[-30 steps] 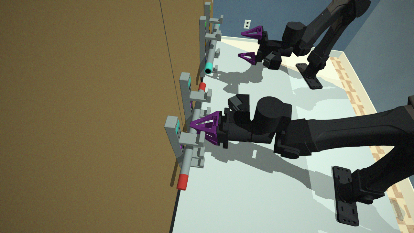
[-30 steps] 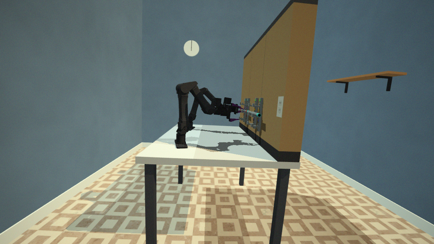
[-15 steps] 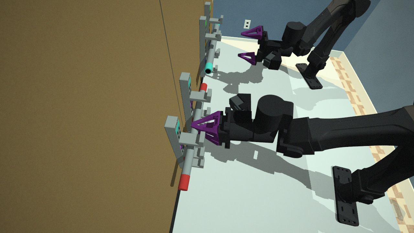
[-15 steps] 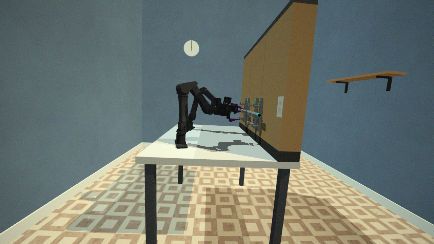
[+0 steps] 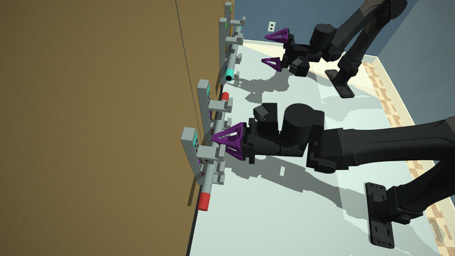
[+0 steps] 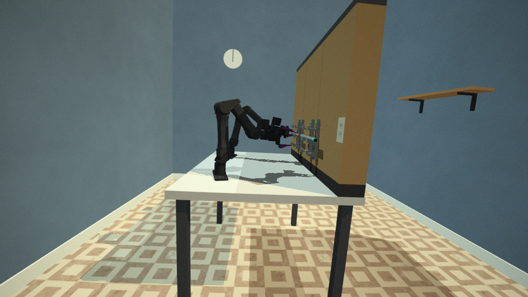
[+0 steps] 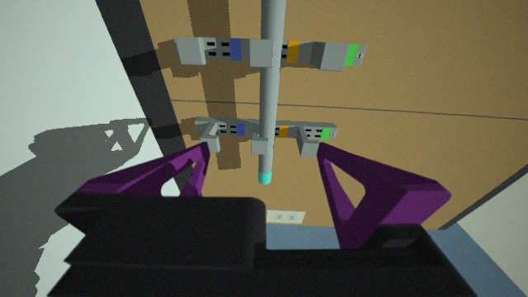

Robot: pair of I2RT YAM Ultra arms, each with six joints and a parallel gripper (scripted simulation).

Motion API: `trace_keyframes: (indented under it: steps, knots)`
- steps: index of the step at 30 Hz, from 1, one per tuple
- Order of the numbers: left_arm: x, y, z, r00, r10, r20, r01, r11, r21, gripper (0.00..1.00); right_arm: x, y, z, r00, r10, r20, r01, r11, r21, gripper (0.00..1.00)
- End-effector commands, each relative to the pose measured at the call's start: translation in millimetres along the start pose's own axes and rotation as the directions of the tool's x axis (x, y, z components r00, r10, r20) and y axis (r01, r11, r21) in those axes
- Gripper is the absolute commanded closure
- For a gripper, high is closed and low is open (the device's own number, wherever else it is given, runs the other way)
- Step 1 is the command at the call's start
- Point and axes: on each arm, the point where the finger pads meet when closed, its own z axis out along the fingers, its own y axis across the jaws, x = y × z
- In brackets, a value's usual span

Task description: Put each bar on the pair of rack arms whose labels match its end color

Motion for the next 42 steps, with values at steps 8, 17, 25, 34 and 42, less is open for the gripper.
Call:
trace_keyframes:
  steps: [8, 17, 25, 34, 42]
  knots:
    - [9.3, 74.9, -8.8, 0.999, -0.039, -0.006, 0.038, 0.986, -0.164, 1.0, -3.4, -10.1, -1.0, 1.0, 0.027, 0.005, -0.027, 0.999, 0.037, 0.0]
    - [7.8, 81.2, -7.7, 0.999, -0.039, -0.006, 0.038, 0.986, -0.164, 1.0, -3.4, -10.1, -1.0, 1.0, 0.027, 0.005, -0.027, 0.999, 0.037, 0.0]
    - [6.9, 85.2, -7.4, 0.999, -0.039, -0.006, 0.038, 0.986, -0.164, 1.0, -3.4, -10.1, -1.0, 1.0, 0.027, 0.005, -0.027, 0.999, 0.037, 0.0]
    - [5.9, 89.2, -9.2, 0.999, -0.039, -0.006, 0.038, 0.986, -0.164, 1.0, -3.4, -10.1, -1.0, 1.0, 0.027, 0.005, -0.027, 0.999, 0.037, 0.0]
    - [5.3, 92.0, -10.5, 0.999, -0.039, -0.006, 0.038, 0.986, -0.164, 1.0, -3.4, -10.1, -1.0, 1.0, 0.027, 0.005, -0.027, 0.999, 0.037, 0.0]
